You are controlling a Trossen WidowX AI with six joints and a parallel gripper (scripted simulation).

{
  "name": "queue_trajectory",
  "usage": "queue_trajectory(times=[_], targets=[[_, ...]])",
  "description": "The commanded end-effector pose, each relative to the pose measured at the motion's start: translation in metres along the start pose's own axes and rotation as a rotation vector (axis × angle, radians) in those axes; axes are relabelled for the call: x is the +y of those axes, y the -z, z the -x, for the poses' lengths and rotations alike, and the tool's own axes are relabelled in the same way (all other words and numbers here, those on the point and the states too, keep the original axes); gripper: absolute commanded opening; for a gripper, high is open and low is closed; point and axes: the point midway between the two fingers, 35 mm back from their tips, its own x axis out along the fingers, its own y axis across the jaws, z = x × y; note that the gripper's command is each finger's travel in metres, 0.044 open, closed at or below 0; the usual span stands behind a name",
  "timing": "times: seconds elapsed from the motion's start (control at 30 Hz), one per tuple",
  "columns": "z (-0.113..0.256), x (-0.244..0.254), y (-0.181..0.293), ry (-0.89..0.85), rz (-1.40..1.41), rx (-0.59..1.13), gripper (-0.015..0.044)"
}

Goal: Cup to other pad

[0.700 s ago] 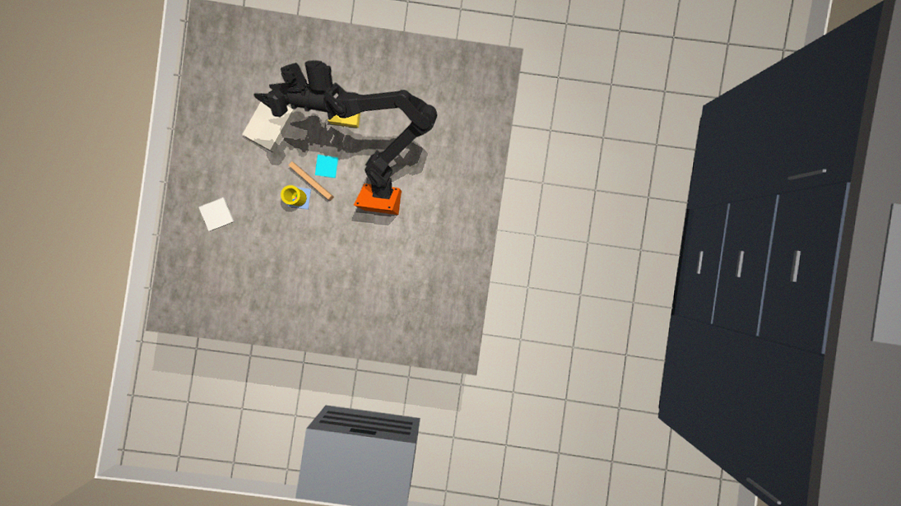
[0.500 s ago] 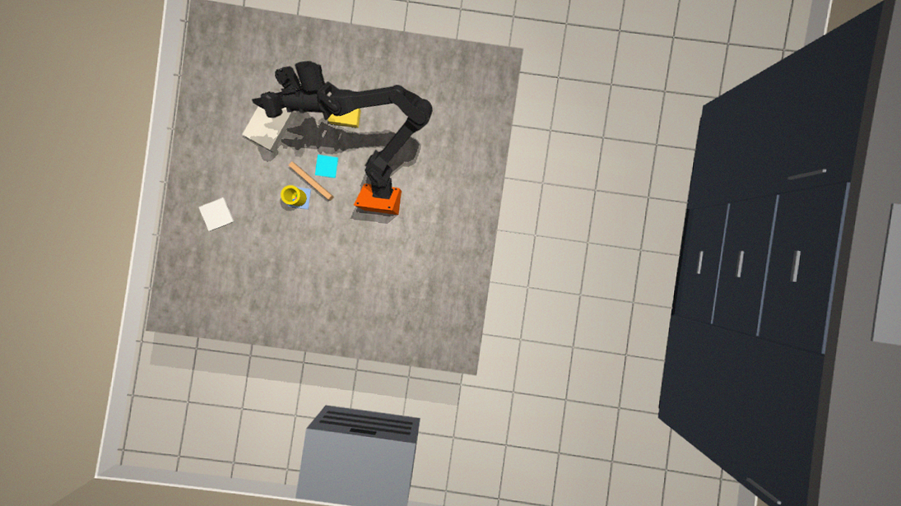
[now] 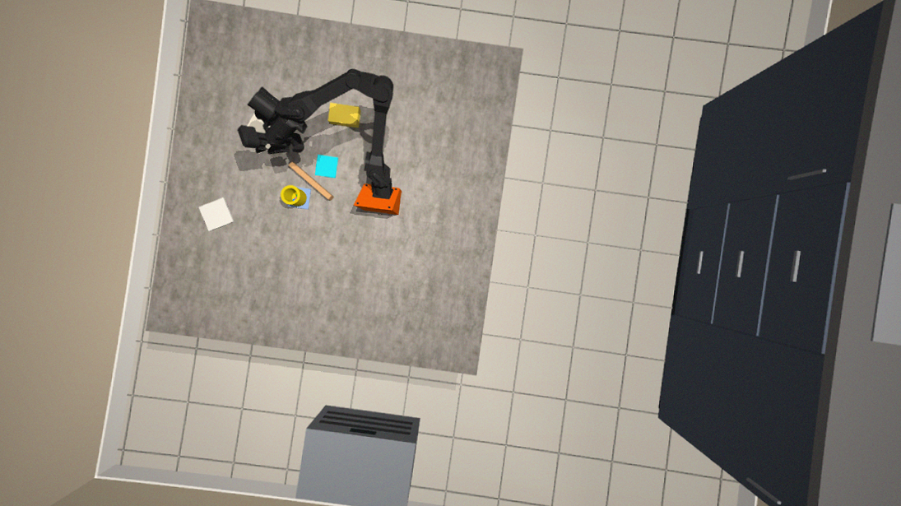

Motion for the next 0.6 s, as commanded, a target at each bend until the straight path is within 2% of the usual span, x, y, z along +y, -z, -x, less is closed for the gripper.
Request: queue_trajectory(times=[0.0,0.2,0.37,0.47,0.57], targets=[[-0.038,-0.017,0.061,0.361,-0.216,0.101,0.0167],[-0.051,-0.034,0.102,0.639,-0.339,0.024,0.0167],[-0.054,-0.049,0.128,0.833,-0.412,-0.144,0.0167],[-0.054,-0.056,0.139,0.903,-0.437,-0.260,0.0167],[-0.054,-0.056,0.139,0.907,-0.438,-0.268,0.0167]])
